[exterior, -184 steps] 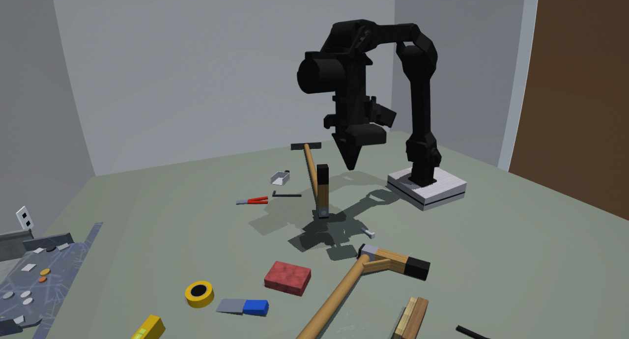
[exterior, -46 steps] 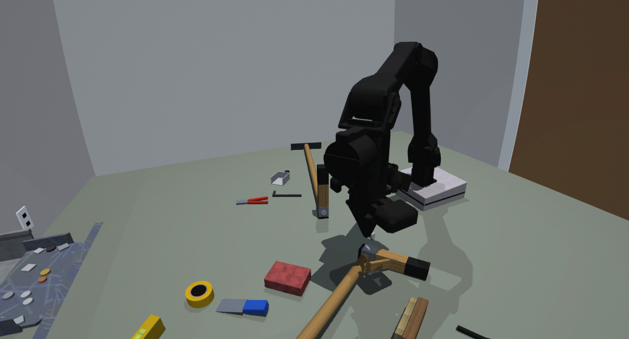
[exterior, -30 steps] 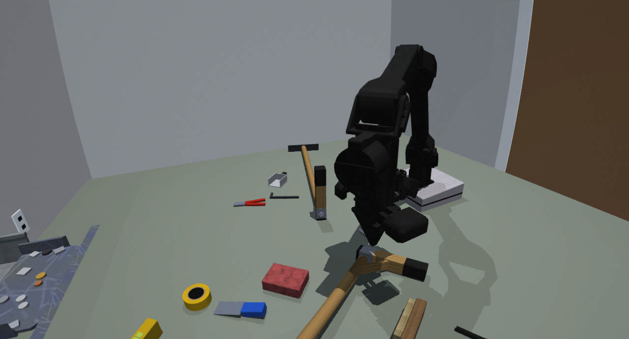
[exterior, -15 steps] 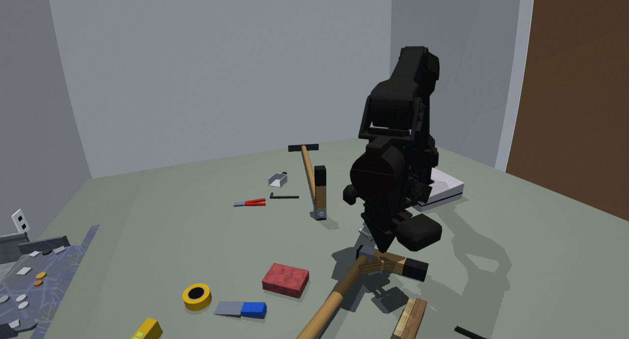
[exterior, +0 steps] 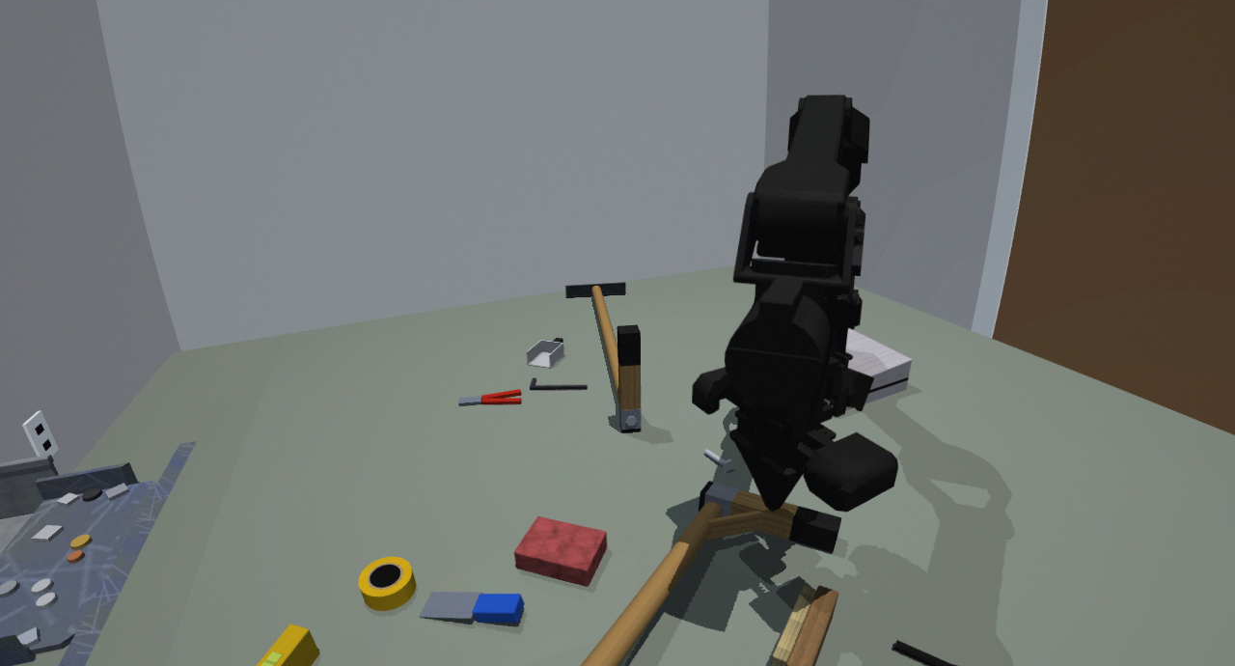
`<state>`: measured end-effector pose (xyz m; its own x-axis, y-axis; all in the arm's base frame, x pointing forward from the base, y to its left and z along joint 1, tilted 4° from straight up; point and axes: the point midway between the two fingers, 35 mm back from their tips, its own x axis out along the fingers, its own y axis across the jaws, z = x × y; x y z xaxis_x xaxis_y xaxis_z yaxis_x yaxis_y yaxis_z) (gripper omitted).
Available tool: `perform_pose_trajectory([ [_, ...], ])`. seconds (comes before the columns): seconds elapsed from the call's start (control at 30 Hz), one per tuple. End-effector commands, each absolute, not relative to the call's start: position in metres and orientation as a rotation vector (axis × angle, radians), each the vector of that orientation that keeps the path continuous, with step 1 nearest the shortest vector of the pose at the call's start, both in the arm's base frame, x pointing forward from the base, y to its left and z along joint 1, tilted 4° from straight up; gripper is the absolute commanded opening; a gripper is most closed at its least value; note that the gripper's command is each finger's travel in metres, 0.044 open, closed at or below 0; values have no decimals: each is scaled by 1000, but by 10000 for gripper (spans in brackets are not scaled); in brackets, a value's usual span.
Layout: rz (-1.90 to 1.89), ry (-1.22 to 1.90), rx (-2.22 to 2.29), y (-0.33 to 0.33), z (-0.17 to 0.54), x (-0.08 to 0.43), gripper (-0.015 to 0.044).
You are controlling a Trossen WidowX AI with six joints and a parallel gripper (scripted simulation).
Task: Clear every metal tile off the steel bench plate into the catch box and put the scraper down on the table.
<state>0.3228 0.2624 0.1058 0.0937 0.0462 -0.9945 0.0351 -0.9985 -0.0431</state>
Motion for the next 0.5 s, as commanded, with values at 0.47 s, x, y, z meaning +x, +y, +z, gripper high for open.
perform_pose_trajectory([
  [0.47, 2102, -85, -2316, 270, 135, 321, 0],
])
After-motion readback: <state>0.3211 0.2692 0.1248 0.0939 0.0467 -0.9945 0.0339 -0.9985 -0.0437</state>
